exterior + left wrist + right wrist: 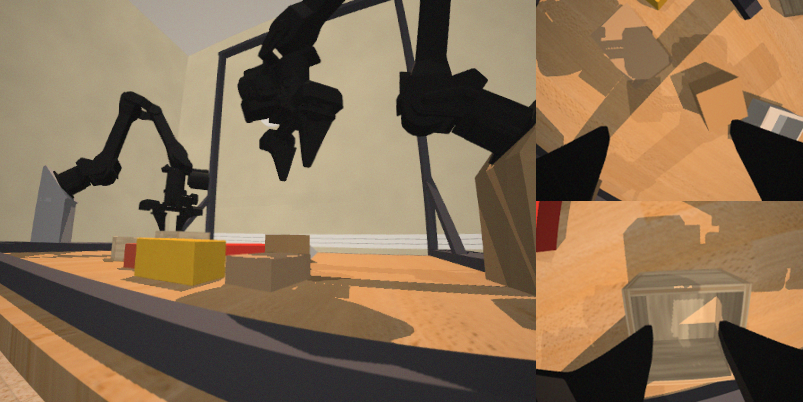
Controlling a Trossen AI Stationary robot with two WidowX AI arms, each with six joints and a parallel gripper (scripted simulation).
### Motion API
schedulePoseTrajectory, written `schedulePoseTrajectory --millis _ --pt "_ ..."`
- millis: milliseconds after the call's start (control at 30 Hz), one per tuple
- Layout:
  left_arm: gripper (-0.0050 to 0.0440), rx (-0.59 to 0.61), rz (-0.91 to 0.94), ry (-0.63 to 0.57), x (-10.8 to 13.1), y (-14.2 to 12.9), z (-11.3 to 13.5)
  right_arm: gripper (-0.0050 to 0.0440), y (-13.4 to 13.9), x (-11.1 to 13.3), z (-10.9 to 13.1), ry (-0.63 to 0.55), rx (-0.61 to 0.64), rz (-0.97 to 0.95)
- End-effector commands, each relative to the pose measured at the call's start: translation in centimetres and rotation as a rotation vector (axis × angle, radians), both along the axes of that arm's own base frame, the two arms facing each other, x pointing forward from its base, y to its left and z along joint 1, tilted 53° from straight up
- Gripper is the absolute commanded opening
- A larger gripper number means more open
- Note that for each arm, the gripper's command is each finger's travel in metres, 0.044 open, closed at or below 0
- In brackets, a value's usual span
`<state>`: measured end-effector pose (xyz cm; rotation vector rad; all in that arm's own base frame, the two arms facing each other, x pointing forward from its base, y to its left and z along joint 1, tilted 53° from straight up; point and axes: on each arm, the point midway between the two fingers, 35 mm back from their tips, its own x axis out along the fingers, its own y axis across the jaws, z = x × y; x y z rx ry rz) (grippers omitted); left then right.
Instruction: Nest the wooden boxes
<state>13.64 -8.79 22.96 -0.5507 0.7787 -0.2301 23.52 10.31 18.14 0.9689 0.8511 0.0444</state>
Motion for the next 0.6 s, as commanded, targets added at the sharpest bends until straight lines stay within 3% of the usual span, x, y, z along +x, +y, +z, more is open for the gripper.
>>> schedulePoseTrajectory --millis 0,233,567 --pt "0.04 -0.009 -0.003 -0.012 -0.1 0.1 0.3 0.0285 -0.5 -0.6 2.2 -0.05 0.015 0.002" --pt "0.04 -0.009 -0.003 -0.012 -0.1 0.1 0.3 0.0285 -1.9 -3.4 4.2 -0.051 0.014 0.002" --pt "0.04 -0.009 -0.003 -0.012 -0.1 0.1 0.3 0.0285 -1.8 -2.9 4.0 -0.037 0.004 0.003"
